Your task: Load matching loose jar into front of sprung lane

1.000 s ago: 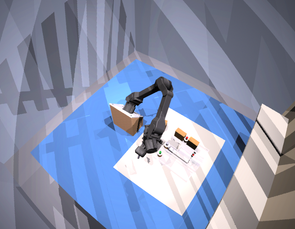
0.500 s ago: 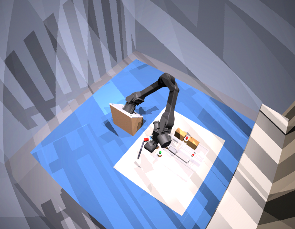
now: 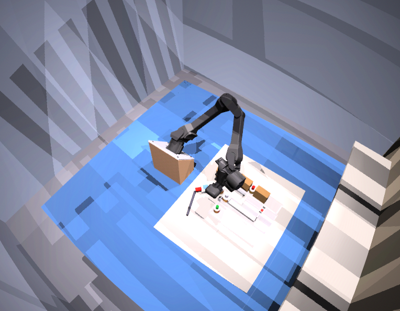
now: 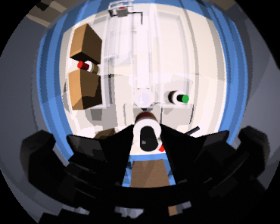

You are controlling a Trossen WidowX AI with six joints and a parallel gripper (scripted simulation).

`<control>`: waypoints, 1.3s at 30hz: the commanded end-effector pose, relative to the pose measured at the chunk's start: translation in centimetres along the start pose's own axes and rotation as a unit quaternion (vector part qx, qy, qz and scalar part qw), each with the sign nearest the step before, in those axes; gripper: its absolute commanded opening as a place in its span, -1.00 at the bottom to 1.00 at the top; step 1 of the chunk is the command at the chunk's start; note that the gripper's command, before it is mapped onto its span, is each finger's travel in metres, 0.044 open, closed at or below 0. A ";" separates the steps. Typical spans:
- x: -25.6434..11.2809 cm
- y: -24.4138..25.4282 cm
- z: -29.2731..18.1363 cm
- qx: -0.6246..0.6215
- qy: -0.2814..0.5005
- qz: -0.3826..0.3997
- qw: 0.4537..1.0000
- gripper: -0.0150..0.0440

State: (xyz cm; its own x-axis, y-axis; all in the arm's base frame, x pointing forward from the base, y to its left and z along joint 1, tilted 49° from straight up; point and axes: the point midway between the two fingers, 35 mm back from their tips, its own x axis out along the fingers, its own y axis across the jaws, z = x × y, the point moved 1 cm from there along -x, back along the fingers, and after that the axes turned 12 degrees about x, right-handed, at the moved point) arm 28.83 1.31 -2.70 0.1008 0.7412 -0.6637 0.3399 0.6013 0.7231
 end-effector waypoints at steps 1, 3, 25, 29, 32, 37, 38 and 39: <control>0.3 0.3 -0.3 0.008 0.000 0.003 1.000 -0.49; 0.7 0.3 -0.3 0.008 0.000 0.003 1.000 -0.49; 2.6 0.4 0.1 0.008 0.000 0.004 1.000 -0.49; 2.6 0.4 0.3 0.008 0.000 0.004 1.000 -0.49; 2.7 0.5 0.4 0.008 0.000 0.004 1.000 -0.49; 2.7 0.5 0.7 0.008 0.000 0.004 1.000 -0.49; 2.7 0.5 0.7 0.008 0.000 0.004 1.000 -0.49; 2.7 0.5 0.7 0.008 0.000 0.004 1.000 -0.49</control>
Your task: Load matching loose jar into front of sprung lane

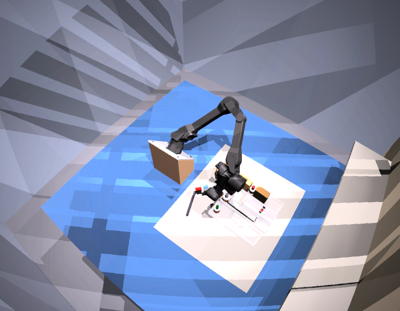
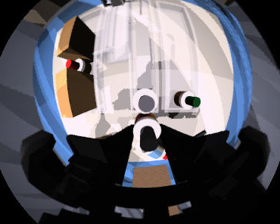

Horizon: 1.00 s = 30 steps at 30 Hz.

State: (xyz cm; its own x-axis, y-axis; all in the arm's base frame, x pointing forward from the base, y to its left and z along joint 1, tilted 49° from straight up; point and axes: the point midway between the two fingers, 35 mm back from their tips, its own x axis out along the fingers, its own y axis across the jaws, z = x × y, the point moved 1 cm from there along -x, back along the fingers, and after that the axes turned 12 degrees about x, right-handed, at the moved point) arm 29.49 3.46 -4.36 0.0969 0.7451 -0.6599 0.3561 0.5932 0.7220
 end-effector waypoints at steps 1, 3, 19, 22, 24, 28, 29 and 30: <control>-0.1 0.2 0.5 -0.001 -0.003 0.002 1.000 -0.49; -0.1 0.2 0.6 -0.001 -0.003 0.002 1.000 -0.49; -0.1 0.4 1.3 -0.001 -0.003 0.002 1.000 -0.49; -0.1 0.5 1.4 -0.001 -0.003 0.002 1.000 -0.49; -0.1 0.5 1.5 -0.001 -0.003 0.002 1.000 -0.49; -0.1 0.5 1.7 -0.001 -0.003 0.002 1.000 -0.49; -0.1 0.6 1.7 -0.001 -0.003 0.002 1.000 -0.49; -0.1 0.6 1.7 -0.001 -0.003 0.002 1.000 -0.49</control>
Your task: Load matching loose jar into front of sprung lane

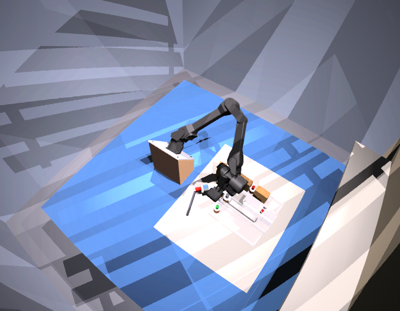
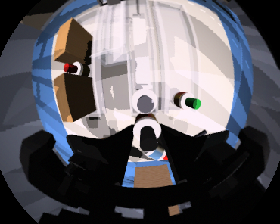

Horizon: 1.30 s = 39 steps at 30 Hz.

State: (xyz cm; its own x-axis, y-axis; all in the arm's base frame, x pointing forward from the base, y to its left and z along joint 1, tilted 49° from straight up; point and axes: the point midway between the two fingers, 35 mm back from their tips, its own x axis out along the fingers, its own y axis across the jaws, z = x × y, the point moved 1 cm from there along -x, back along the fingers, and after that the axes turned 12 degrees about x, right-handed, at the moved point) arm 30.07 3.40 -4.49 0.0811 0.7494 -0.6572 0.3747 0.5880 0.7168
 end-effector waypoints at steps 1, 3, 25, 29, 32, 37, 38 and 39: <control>-0.2 0.5 1.2 -0.011 -0.012 0.003 1.000 -0.49; -0.2 0.6 1.3 -0.011 -0.012 0.003 1.000 -0.49; -0.4 0.9 2.2 -0.012 -0.012 0.003 1.000 -0.49; -0.4 0.9 2.4 -0.012 -0.012 0.003 1.000 -0.49; -0.4 1.0 2.5 -0.012 -0.012 0.003 1.000 -0.49; -0.5 1.0 2.7 -0.012 -0.012 0.003 1.000 -0.49; -0.5 1.0 2.7 -0.012 -0.012 0.003 1.000 -0.49; -0.5 1.1 2.8 -0.012 -0.012 0.003 1.000 -0.49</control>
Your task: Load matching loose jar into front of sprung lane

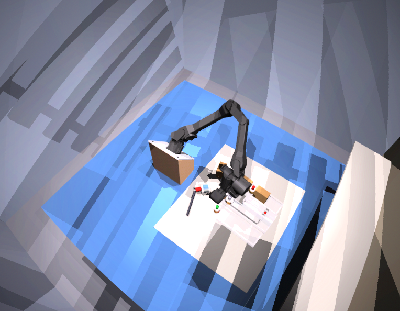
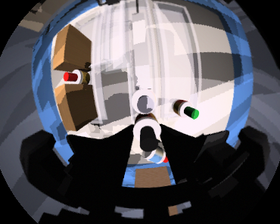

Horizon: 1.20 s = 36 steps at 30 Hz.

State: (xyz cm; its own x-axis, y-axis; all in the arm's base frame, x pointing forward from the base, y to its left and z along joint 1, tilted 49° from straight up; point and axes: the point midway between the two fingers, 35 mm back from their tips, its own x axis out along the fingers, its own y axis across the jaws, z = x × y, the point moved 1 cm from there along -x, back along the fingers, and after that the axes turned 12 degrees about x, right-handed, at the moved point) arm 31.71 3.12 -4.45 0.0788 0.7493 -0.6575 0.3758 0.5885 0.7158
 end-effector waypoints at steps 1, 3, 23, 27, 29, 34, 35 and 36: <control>-0.4 0.6 1.2 -0.012 -0.013 0.003 1.000 -0.49; -0.4 0.6 1.3 -0.012 -0.013 0.003 1.000 -0.49; -0.8 0.9 2.1 -0.012 -0.013 0.003 1.000 -0.49; -0.9 0.9 2.2 -0.012 -0.013 0.003 1.000 -0.49; -0.9 0.9 2.2 -0.012 -0.013 0.003 1.000 -0.49; -0.9 0.9 2.3 -0.012 -0.013 0.003 1.000 -0.49; -0.9 0.9 2.3 -0.012 -0.013 0.003 1.000 -0.49; -0.9 0.9 2.3 -0.012 -0.013 0.003 1.000 -0.49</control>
State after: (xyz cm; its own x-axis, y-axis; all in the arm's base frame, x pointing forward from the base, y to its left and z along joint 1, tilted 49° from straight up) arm 33.02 2.81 -4.13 0.0756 0.7483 -0.6591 0.3765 0.5907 0.7137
